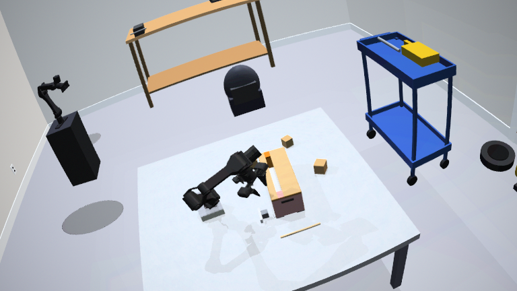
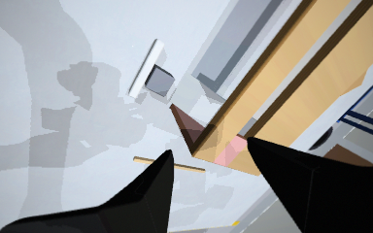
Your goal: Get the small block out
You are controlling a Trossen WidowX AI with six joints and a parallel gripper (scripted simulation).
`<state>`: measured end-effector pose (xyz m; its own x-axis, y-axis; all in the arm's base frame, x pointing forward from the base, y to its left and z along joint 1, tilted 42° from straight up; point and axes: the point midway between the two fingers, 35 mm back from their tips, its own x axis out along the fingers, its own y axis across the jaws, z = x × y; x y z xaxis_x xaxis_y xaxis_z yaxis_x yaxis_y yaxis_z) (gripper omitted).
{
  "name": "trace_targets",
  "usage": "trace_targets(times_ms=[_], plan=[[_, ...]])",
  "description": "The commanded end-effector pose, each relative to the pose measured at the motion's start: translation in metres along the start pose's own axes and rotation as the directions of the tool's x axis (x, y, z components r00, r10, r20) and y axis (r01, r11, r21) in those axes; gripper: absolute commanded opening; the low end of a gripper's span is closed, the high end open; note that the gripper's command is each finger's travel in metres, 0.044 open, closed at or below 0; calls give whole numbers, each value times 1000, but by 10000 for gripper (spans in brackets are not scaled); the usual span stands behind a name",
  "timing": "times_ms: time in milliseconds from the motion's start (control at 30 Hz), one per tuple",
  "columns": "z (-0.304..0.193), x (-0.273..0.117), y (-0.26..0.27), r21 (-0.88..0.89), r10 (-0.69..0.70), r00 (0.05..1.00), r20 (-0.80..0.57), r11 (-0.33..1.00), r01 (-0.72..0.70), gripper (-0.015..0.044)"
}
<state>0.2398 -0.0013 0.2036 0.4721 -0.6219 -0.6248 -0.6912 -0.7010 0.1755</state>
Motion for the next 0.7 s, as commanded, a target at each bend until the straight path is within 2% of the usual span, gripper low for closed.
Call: trace_targets(times_ms=[0,67,567,667], plan=[[6,-1,7,-700,-62,998,-15,713,33,285],[6,-1,8,-734,-64,998,-17,678,31,285],[6,-1,8,-736,-65,998,-17,676,31,285],[7,1,8,-635,-63,998,-14,772,40,285]])
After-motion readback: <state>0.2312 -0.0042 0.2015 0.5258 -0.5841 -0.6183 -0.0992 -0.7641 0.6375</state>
